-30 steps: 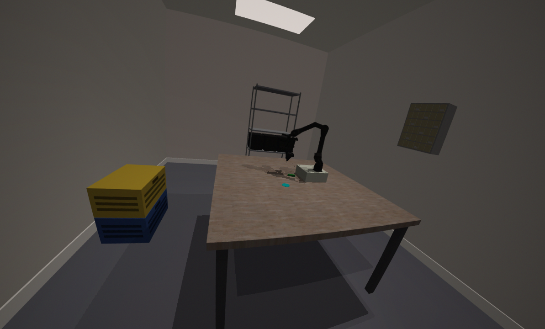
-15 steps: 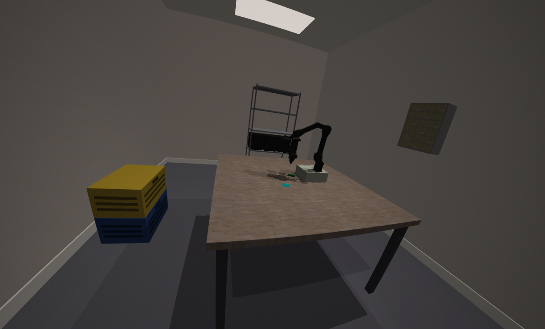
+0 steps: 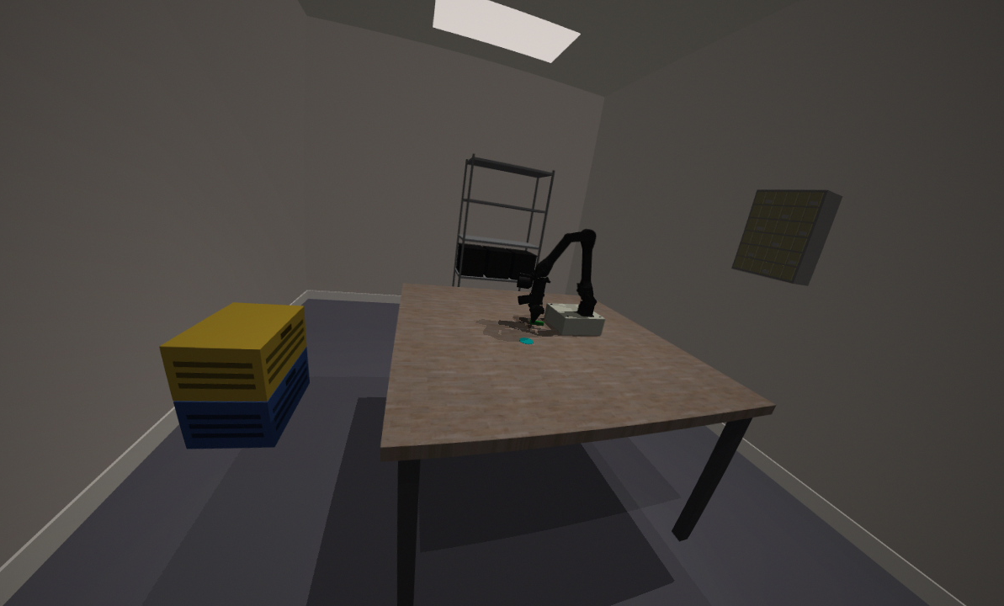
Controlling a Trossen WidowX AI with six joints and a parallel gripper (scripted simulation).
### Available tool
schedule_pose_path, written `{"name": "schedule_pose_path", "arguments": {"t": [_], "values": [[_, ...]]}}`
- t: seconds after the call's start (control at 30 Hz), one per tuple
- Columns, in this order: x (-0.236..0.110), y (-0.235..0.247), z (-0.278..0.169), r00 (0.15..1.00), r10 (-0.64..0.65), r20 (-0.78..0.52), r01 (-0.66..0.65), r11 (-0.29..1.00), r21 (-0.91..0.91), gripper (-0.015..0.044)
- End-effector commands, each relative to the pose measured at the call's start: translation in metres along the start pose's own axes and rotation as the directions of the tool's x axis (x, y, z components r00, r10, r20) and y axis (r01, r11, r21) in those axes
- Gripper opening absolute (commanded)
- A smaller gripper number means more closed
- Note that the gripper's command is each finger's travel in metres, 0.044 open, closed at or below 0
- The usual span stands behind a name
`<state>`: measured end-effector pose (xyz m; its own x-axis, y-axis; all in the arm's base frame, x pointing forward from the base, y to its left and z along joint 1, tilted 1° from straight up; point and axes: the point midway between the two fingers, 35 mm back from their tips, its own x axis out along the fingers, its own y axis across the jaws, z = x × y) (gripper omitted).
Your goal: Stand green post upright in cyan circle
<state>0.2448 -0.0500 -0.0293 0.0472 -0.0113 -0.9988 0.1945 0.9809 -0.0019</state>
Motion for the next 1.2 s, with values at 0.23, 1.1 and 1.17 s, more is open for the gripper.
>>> {"name": "schedule_pose_path", "arguments": {"t": [0.23,1.1,1.17], "values": [[0.003,0.000,-0.002,1.000,0.001,-0.005,-0.001,1.000,0.005,0.0023],[-0.072,0.000,0.006,1.000,0.001,-0.004,-0.001,1.000,0.005,0.0023],[-0.078,0.000,0.006,1.000,0.001,-0.004,-0.001,1.000,0.005,0.0023]]}}
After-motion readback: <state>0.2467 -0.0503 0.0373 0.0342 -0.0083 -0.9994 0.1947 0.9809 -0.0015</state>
